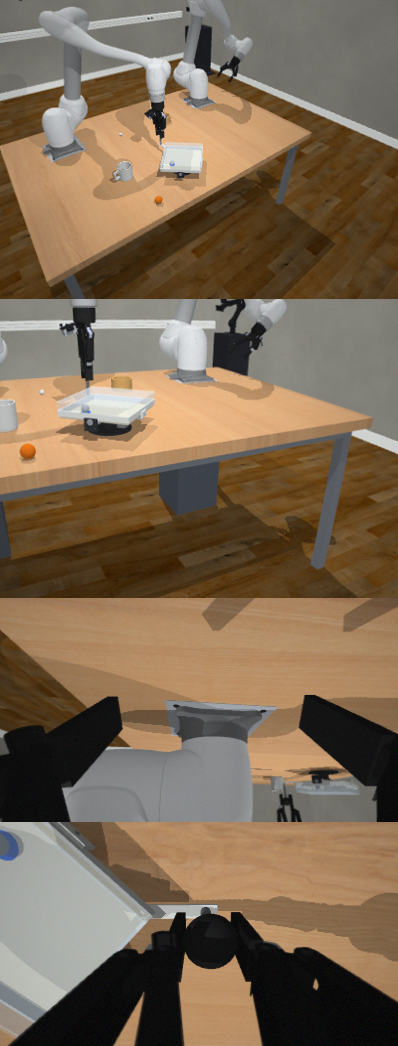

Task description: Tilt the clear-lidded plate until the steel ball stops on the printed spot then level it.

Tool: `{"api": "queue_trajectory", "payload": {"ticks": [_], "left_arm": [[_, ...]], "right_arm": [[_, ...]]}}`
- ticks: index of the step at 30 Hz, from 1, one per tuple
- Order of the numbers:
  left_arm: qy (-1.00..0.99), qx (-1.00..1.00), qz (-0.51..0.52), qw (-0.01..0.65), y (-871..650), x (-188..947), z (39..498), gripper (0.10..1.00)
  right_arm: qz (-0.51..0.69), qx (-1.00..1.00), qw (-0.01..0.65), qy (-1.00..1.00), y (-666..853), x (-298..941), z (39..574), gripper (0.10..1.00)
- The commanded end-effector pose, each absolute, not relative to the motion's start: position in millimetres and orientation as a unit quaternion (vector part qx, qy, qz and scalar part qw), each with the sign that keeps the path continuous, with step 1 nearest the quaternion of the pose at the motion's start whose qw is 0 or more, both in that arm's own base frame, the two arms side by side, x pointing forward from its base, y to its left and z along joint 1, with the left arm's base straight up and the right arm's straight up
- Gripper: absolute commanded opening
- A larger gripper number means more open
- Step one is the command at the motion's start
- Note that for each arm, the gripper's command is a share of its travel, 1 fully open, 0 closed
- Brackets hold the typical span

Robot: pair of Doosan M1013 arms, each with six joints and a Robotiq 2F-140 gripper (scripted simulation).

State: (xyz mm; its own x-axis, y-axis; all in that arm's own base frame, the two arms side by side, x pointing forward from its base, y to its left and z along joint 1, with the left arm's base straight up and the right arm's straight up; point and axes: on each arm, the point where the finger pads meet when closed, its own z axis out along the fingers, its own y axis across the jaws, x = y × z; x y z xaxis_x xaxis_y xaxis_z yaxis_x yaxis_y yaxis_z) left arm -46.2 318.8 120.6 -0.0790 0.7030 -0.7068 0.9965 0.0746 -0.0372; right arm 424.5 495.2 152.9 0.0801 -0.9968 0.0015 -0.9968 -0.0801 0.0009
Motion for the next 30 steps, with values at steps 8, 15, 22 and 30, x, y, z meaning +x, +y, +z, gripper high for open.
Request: {"api": "queue_trajectory", "payload": {"ticks": [8,15,22,30], "left_arm": [[0.682,0.623,-0.273,0.268,319.1,-46.3,121.0,1.0],[0.682,0.623,-0.273,0.268,319.1,-46.3,121.0,1.0],[0.682,0.623,-0.273,0.268,319.1,-46.3,121.0,1.0],[0.682,0.623,-0.273,0.268,319.1,-46.3,121.0,1.0]], "right_arm": [[0.0,0.735,0.0,-0.678,495.7,424.7,153.8,0.099],[0.0,0.735,0.0,-0.678,495.7,424.7,153.8,0.424],[0.0,0.735,0.0,-0.678,495.7,424.7,153.8,0.424],[0.0,0.735,0.0,-0.678,495.7,424.7,153.8,0.424]]}}
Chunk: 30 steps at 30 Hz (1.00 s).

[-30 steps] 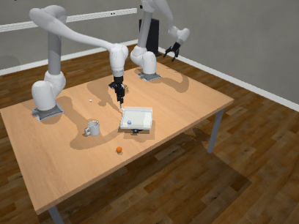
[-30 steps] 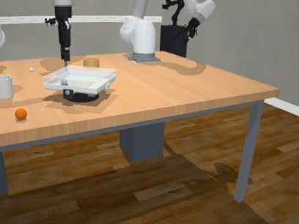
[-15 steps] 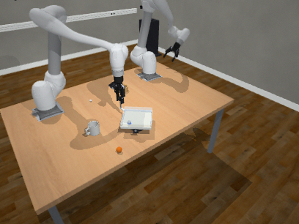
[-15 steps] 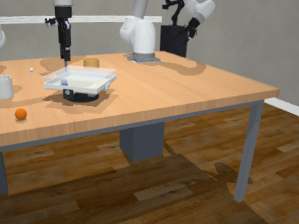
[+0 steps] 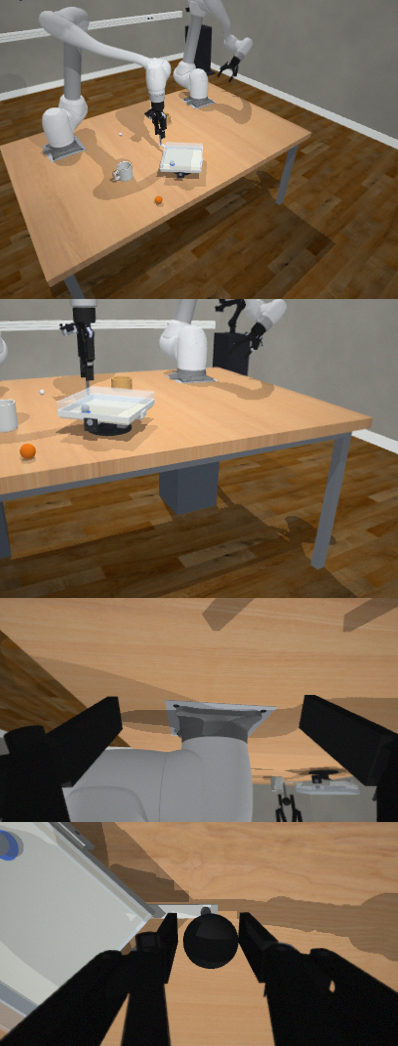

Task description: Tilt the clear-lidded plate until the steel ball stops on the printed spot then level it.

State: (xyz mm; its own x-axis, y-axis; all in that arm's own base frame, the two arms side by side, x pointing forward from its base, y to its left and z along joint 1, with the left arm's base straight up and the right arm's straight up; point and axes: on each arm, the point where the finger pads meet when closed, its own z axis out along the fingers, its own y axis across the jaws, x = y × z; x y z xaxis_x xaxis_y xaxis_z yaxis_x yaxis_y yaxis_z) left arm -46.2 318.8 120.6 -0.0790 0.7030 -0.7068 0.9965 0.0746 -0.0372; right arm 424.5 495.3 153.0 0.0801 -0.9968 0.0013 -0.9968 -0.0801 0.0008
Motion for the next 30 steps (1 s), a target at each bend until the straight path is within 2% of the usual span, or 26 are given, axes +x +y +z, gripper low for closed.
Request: {"api": "queue_trajectory", "payload": {"ticks": [1,30], "left_arm": [[0.682,0.623,-0.273,0.268,319.1,-46.3,121.0,1.0],[0.682,0.623,-0.273,0.268,319.1,-46.3,121.0,1.0]], "right_arm": [[0.0,0.735,0.0,-0.678,495.7,424.7,153.8,0.424],[0.0,0.735,0.0,-0.678,495.7,424.7,161.2,0.424]]}}
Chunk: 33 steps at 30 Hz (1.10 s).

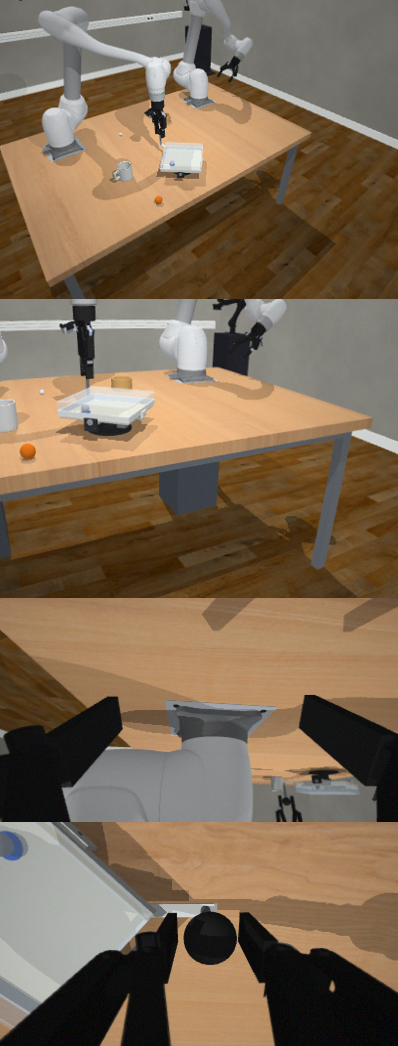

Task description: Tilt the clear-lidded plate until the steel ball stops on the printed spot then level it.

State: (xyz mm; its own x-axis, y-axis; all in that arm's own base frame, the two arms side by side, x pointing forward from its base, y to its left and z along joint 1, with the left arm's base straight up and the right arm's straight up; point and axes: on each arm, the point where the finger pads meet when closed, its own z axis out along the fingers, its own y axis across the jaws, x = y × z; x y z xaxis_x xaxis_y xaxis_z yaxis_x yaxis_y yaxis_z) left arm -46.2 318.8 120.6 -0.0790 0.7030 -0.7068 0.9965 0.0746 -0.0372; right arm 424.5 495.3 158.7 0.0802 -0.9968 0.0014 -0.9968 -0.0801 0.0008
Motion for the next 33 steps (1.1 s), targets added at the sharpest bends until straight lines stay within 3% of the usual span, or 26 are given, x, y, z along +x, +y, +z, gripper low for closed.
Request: {"api": "queue_trajectory", "payload": {"ticks": [1,33], "left_arm": [[0.682,0.623,-0.273,0.268,319,-46,121,1.0],[0.682,0.623,-0.273,0.268,319,-46,121,1.0]], "right_arm": [[0.0,0.735,0.0,-0.678,496,425,162,0.424],[0.0,0.735,0.0,-0.678,496,425,208,0.424]]}}
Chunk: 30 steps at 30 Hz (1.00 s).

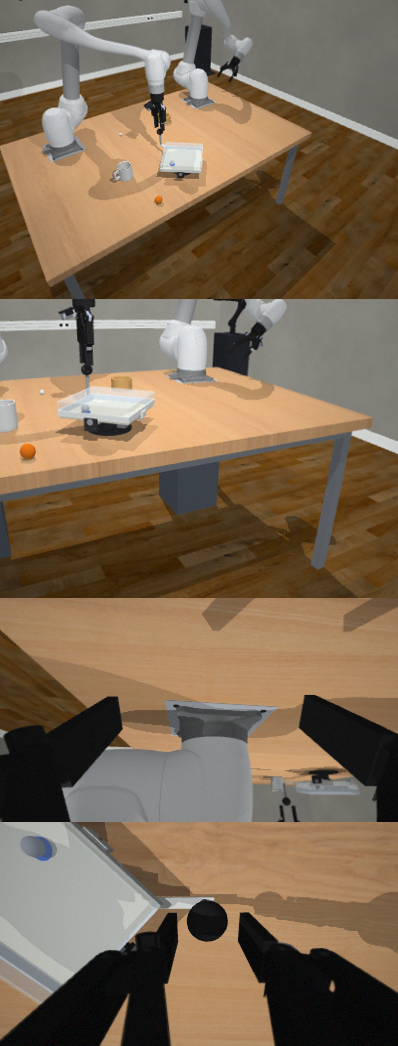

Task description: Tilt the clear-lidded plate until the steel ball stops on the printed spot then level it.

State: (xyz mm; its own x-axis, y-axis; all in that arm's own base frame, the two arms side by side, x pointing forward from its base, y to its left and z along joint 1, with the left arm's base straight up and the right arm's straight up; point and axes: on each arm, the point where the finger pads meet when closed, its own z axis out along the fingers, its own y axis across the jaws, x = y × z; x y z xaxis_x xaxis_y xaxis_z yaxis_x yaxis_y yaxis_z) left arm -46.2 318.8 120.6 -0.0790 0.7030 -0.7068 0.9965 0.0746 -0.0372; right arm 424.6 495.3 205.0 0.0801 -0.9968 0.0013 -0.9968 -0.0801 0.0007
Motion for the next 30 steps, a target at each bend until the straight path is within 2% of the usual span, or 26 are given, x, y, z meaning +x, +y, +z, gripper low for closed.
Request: {"api": "queue_trajectory", "payload": {"ticks": [1,17,18,30], "left_arm": [[0.682,0.623,-0.273,0.268,319.1,-46.3,121.0,1.0],[0.682,0.623,-0.273,0.268,319.1,-46.3,121.0,1.0],[0.682,0.623,-0.273,0.268,319.1,-46.3,121.0,1.0],[0.682,0.623,-0.273,0.268,319.1,-46.3,121.0,1.0]], "right_arm": [[0.0,0.735,0.0,-0.678,495.7,424.7,208.6,0.424],[0.0,0.735,0.0,-0.678,495.7,424.7,213.8,0.424],[0.0,0.735,0.0,-0.678,495.7,424.7,213.8,1.0],[0.0,0.735,0.0,-0.678,495.7,424.7,213.8,1.0]]}}
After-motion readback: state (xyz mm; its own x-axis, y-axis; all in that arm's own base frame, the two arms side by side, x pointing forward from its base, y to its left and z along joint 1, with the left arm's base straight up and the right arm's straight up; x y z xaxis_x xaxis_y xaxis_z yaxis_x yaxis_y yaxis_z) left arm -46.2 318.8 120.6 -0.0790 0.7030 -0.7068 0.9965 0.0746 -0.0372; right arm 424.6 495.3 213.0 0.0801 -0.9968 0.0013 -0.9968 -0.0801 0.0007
